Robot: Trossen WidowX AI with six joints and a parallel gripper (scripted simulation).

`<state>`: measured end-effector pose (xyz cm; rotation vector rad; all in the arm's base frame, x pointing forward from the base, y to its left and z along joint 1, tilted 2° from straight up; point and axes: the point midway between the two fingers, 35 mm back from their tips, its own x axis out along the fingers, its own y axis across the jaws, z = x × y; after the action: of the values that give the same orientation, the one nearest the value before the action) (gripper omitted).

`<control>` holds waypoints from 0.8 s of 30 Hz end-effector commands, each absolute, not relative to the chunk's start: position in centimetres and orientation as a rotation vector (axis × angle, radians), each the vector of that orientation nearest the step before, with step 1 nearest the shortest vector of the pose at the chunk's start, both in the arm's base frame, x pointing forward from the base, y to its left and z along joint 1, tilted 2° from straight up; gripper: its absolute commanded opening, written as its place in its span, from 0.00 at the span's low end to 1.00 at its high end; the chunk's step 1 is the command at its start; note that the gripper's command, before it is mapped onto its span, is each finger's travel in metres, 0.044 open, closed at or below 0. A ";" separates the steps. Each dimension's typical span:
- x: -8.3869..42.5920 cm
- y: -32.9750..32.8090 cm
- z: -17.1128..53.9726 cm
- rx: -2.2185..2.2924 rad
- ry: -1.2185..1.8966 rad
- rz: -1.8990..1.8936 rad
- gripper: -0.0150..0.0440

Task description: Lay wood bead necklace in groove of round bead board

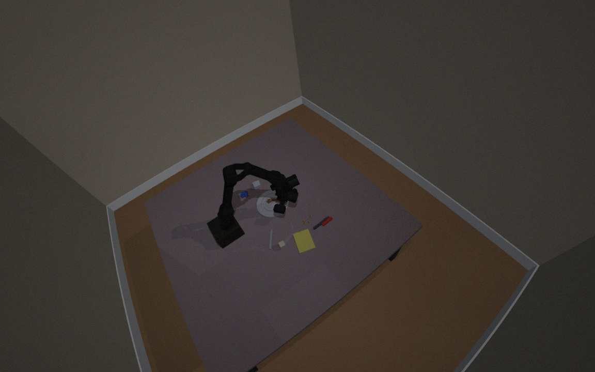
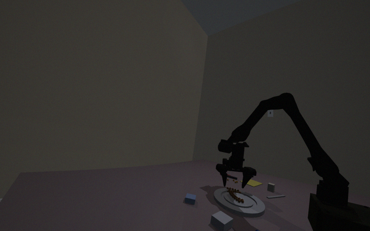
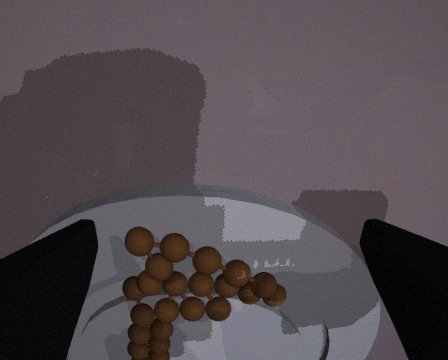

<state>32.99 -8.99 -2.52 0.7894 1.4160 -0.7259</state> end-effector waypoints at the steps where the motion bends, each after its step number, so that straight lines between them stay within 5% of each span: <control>1: 33.0 -9.0 -2.5 0.786 1.420 -0.721 1.00; 7: 33.0 -9.0 -2.5 0.786 1.420 -0.721 1.00; 19: 35.2 -6.8 0.8 0.035 1.536 0.014 0.47; 24: 35.2 -6.8 0.8 0.035 1.536 0.014 0.46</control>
<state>35.12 -6.98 0.58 0.0900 1.5337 -0.0441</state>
